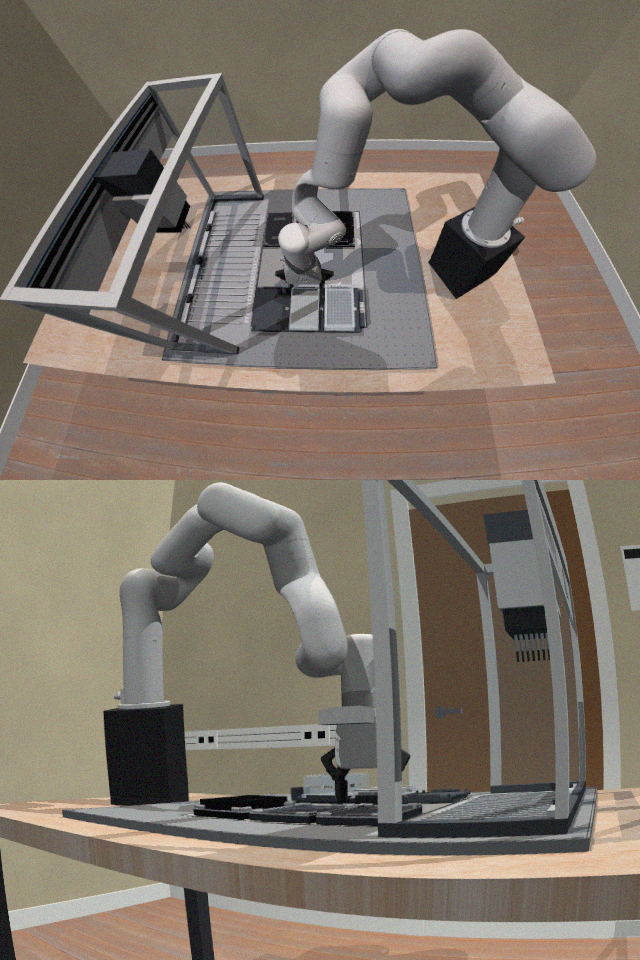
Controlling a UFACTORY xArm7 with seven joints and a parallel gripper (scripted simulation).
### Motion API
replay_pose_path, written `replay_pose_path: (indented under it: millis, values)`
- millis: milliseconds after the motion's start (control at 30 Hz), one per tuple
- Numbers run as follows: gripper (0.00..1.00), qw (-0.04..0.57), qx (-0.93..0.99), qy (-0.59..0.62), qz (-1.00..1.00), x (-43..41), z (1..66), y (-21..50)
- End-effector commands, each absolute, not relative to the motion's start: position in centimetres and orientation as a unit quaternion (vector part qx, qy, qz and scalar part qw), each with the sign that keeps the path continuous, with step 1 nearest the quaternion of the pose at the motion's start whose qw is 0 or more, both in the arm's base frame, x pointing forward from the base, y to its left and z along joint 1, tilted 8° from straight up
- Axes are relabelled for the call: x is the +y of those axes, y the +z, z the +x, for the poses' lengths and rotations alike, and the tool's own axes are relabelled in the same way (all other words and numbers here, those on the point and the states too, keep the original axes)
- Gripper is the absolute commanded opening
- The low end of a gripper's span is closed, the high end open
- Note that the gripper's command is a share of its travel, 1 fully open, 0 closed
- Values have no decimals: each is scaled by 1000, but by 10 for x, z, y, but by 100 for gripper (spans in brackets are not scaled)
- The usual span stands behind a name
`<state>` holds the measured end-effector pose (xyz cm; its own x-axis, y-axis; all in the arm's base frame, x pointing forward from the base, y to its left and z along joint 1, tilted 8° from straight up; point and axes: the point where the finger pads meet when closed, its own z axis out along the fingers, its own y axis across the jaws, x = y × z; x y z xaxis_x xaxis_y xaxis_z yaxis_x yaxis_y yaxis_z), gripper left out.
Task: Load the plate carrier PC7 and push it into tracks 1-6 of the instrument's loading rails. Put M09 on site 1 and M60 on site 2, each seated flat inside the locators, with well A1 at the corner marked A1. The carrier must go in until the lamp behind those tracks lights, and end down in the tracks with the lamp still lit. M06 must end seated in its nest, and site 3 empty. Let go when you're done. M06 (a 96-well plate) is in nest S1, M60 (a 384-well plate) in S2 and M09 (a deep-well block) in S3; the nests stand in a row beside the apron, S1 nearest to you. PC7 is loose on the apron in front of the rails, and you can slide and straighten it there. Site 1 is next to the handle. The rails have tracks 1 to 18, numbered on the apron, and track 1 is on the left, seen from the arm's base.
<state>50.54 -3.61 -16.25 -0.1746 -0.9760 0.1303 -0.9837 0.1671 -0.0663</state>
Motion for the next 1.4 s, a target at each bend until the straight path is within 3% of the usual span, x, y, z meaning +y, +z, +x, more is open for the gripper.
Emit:
replay_pose_path:
  millis: [0, 1367]
  values:
    - [100, 27, -763, 69, 642, -37, 507, -161]
    - [100, 27, -763, 69, 642, -41, 504, -132]
